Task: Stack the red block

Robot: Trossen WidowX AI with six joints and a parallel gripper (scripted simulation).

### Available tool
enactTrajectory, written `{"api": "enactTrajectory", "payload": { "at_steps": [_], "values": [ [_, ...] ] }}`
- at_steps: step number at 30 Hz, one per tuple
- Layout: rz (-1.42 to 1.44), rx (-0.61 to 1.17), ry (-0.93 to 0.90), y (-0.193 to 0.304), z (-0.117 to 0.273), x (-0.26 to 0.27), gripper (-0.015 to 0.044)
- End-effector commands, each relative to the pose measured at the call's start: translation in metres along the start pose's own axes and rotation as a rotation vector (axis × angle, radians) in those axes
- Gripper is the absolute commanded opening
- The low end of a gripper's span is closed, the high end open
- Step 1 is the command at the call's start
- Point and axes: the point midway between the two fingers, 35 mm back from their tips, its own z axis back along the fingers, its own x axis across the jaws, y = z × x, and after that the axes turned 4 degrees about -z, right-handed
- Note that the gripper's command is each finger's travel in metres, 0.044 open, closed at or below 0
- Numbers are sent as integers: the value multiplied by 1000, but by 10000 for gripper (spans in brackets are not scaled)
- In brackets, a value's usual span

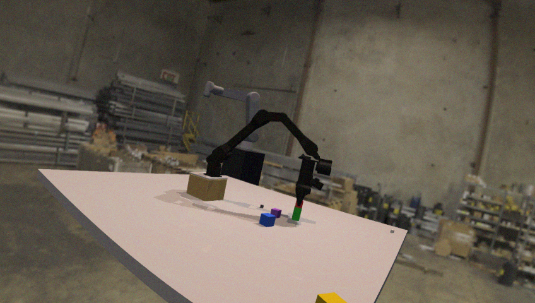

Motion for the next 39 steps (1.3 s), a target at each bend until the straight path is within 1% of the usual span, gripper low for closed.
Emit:
{"api": "enactTrajectory", "payload": {
  "at_steps": [1, 2, 3, 19, 39],
  "values": [
    [-6, -1, -2, 0, 3, 0, 0],
    [-6, -1, -2, 0, 6, 0, 0],
    [0, 0, 0, 0, 1, 0, 26],
    [0, 0, 0, 0, 1, 0, 440],
    [0, 0, 0, 0, 1, 0, 440]
  ]
}}
